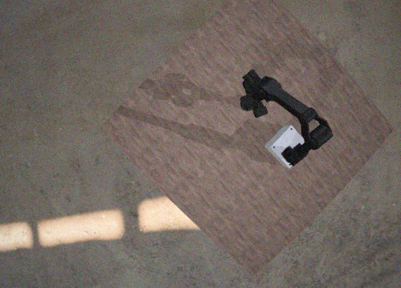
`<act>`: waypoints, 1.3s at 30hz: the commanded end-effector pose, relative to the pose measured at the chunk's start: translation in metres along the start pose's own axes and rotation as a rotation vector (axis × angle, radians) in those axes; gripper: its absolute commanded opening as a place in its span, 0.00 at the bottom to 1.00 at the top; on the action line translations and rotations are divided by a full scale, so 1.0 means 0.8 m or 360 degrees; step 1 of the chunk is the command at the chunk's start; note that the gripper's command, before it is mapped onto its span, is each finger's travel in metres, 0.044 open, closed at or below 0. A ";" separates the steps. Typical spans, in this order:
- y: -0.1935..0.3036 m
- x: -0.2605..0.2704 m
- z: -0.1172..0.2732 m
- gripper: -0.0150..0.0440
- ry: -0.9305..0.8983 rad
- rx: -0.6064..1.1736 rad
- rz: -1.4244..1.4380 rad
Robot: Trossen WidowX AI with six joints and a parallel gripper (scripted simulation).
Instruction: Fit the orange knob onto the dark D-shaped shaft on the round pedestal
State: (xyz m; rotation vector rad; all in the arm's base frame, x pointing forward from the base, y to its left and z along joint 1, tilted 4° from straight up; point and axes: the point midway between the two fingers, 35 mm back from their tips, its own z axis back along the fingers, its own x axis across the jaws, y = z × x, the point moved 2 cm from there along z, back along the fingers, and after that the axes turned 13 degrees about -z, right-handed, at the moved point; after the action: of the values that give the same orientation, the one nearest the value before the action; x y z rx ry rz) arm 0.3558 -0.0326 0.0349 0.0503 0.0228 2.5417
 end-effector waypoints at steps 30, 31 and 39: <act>0.004 0.006 -0.004 0.25 0.0010 -0.0001 0.0042; 0.004 0.006 -0.005 0.25 0.0010 -0.0001 0.0042; 0.003 0.004 -0.004 0.25 0.0010 -0.0001 0.0042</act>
State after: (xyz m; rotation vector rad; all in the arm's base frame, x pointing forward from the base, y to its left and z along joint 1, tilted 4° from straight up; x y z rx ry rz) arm 0.3512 -0.0323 0.0322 0.0425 0.0206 2.5651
